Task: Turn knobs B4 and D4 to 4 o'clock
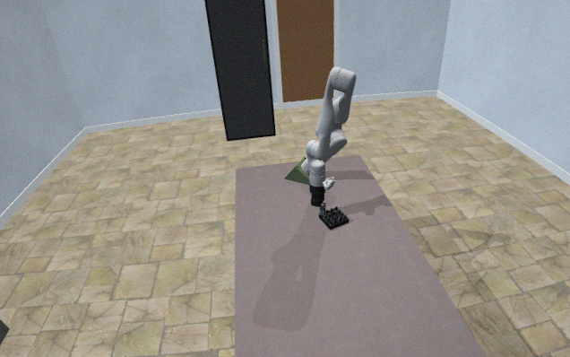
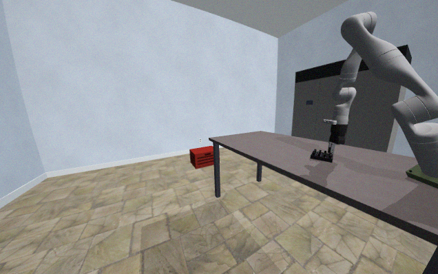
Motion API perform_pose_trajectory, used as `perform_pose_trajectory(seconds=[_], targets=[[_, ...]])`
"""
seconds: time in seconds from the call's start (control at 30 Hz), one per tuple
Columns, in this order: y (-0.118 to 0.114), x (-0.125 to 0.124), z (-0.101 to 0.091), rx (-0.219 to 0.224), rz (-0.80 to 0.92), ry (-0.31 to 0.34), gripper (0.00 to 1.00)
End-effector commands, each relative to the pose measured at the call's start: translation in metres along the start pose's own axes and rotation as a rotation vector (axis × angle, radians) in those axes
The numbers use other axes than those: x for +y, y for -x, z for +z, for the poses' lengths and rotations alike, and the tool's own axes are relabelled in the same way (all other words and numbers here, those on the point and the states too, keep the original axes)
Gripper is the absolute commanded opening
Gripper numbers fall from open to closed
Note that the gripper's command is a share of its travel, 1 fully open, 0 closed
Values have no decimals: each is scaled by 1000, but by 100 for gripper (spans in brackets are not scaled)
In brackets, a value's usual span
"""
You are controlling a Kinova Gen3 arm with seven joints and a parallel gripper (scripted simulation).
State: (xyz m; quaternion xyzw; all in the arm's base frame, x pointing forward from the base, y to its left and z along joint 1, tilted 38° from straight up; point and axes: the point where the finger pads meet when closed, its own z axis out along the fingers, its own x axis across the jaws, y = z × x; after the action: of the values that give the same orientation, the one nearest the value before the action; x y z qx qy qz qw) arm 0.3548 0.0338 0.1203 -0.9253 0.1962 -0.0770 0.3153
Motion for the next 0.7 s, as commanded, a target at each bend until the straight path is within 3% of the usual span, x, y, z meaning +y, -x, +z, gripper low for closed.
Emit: perform_pose_trajectory(seconds=[0.0, 0.67], targets=[[1, 0, 0, -1, 47, 7, 30], [1, 0, 0, 1, 367, 7, 30]])
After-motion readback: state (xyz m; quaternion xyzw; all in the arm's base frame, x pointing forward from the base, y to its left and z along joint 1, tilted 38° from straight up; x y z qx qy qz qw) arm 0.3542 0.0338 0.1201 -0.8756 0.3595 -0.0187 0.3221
